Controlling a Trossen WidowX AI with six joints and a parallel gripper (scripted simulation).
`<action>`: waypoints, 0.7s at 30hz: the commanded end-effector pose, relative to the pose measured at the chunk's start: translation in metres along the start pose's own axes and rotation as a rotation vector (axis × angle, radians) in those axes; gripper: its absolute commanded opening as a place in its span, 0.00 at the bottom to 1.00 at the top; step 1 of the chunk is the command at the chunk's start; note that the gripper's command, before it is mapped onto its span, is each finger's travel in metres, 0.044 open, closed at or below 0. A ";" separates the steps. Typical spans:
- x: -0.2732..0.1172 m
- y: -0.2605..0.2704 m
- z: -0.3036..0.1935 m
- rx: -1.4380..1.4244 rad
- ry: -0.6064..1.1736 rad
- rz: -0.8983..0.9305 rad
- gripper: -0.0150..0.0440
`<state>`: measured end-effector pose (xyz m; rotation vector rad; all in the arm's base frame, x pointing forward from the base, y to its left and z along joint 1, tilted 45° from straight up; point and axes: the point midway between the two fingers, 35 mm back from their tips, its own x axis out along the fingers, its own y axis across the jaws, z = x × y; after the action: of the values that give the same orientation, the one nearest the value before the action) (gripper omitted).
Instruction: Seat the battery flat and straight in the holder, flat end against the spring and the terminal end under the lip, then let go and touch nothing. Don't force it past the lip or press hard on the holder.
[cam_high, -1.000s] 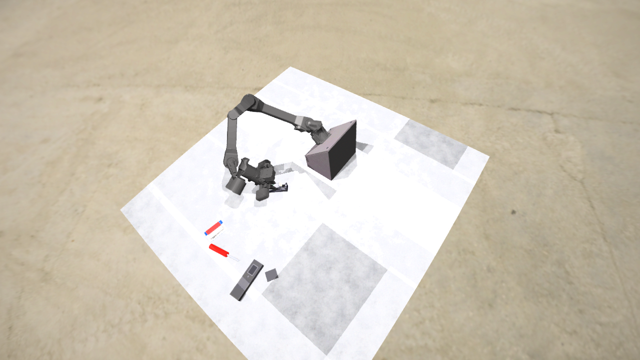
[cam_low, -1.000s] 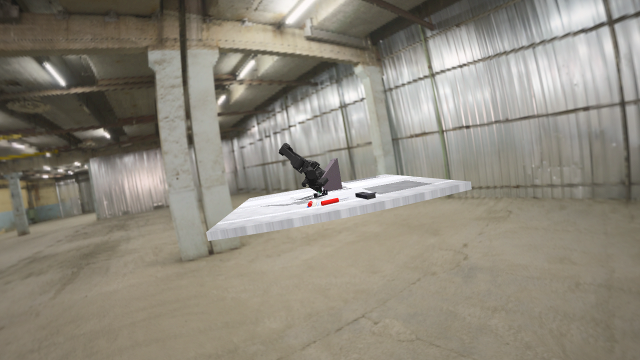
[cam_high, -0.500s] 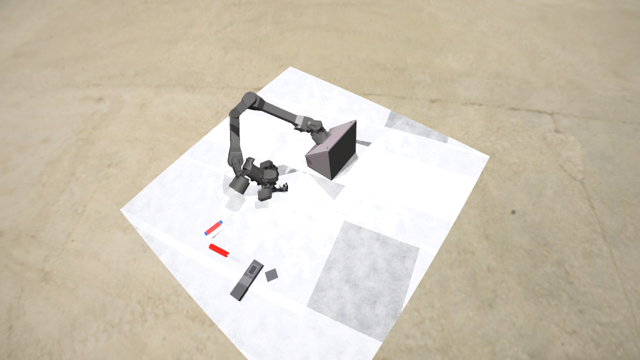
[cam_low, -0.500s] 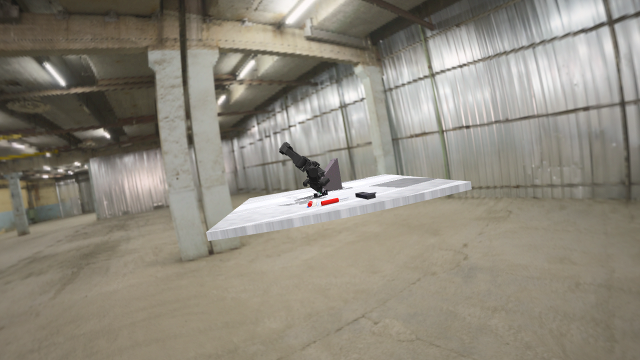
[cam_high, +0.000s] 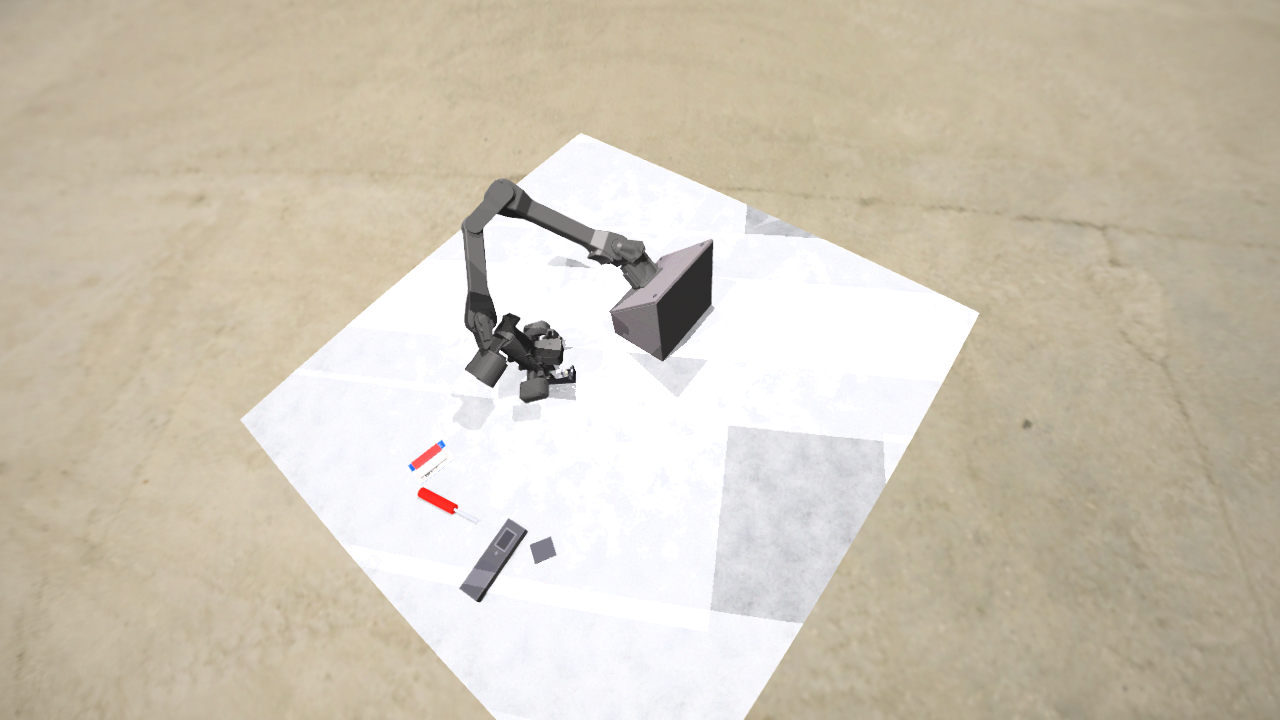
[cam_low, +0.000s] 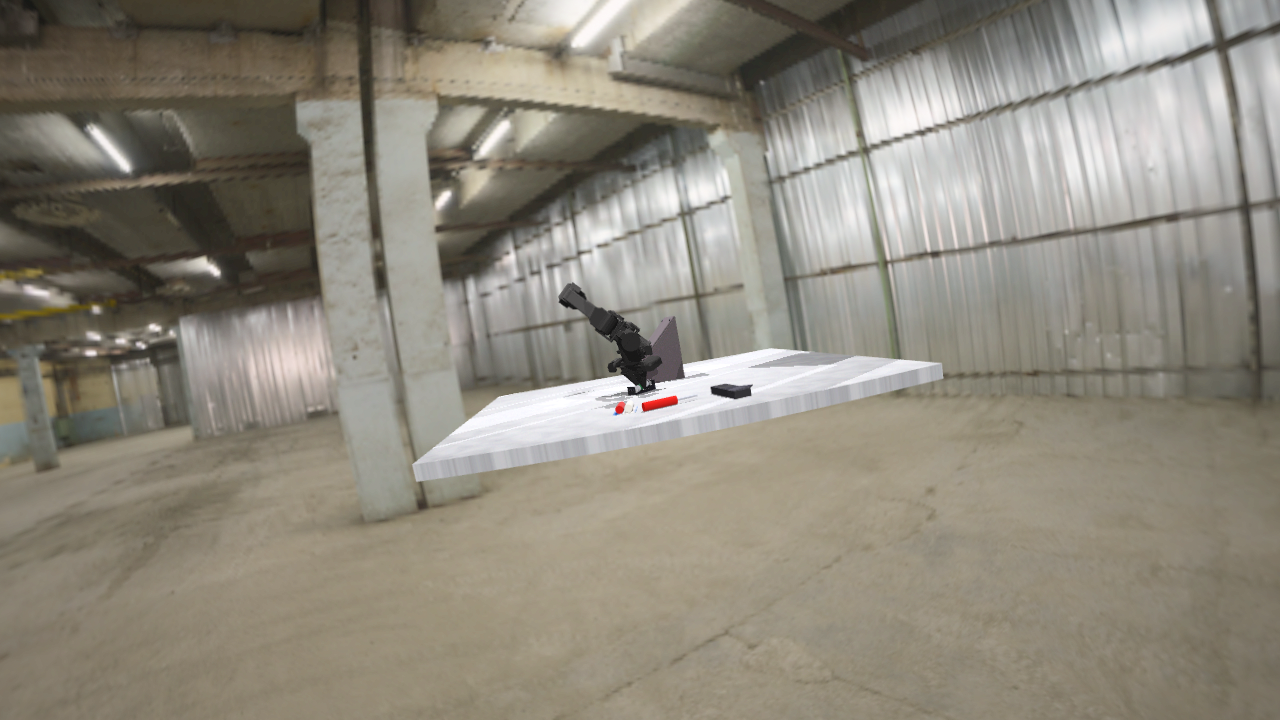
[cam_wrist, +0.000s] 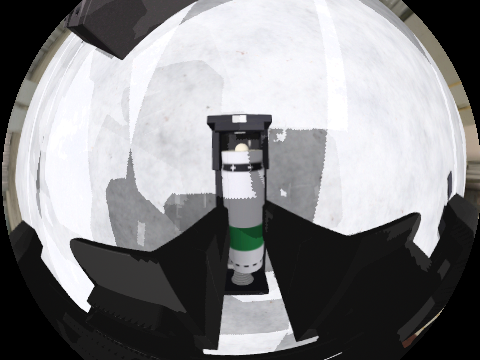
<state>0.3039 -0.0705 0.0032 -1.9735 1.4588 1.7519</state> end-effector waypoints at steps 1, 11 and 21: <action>0.000 -0.001 -0.003 0.013 0.047 -0.005 0.36; 0.002 0.000 -0.001 0.022 0.110 -0.005 0.36; 0.003 0.002 -0.001 0.034 0.168 -0.012 0.36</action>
<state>0.3011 -0.0706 -0.0009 -2.1186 1.4928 1.6257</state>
